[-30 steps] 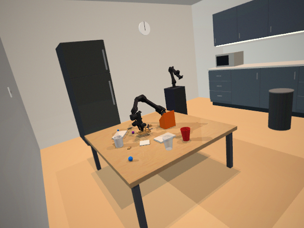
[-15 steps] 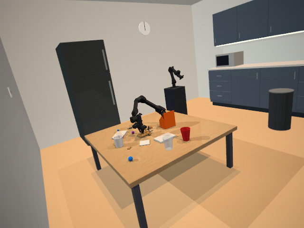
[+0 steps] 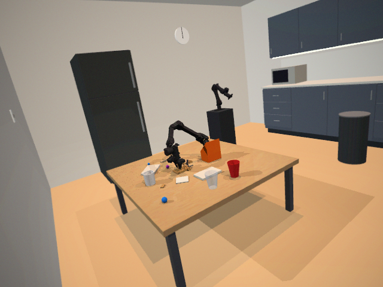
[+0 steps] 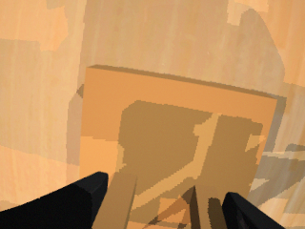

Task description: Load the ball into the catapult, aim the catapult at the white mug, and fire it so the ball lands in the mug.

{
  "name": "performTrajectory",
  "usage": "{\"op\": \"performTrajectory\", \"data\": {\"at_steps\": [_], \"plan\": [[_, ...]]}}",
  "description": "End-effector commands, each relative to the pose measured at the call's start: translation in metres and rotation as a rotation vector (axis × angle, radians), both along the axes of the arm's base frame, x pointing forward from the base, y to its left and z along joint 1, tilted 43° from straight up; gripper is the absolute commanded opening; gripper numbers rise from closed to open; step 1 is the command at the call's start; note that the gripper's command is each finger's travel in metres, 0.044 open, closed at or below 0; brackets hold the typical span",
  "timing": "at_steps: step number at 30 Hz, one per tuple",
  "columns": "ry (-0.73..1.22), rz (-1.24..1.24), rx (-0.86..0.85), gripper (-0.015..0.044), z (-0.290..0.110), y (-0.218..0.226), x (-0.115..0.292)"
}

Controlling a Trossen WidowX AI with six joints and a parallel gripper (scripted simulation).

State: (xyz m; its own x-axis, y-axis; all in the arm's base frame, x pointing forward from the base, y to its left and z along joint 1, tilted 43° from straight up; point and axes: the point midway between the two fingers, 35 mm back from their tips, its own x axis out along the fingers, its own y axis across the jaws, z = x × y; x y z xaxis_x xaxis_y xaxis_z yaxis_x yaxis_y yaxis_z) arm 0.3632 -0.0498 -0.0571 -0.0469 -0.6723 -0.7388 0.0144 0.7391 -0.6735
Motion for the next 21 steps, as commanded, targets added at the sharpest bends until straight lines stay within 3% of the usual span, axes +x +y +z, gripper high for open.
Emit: {"op": "performTrajectory", "data": {"at_steps": [1,10,13,17,21], "plan": [[-0.002,0.001,0.0,0.0131,0.001,0.001,0.001],[-0.003,0.001,0.001,0.0367,0.003,0.003,0.001],[-0.002,0.001,0.005,0.044,0.029,0.029,0.005],[-0.001,0.0,0.005,0.044,0.072,0.066,0.004],[-0.002,0.012,0.003,0.044,0.064,0.062,0.005]]}}
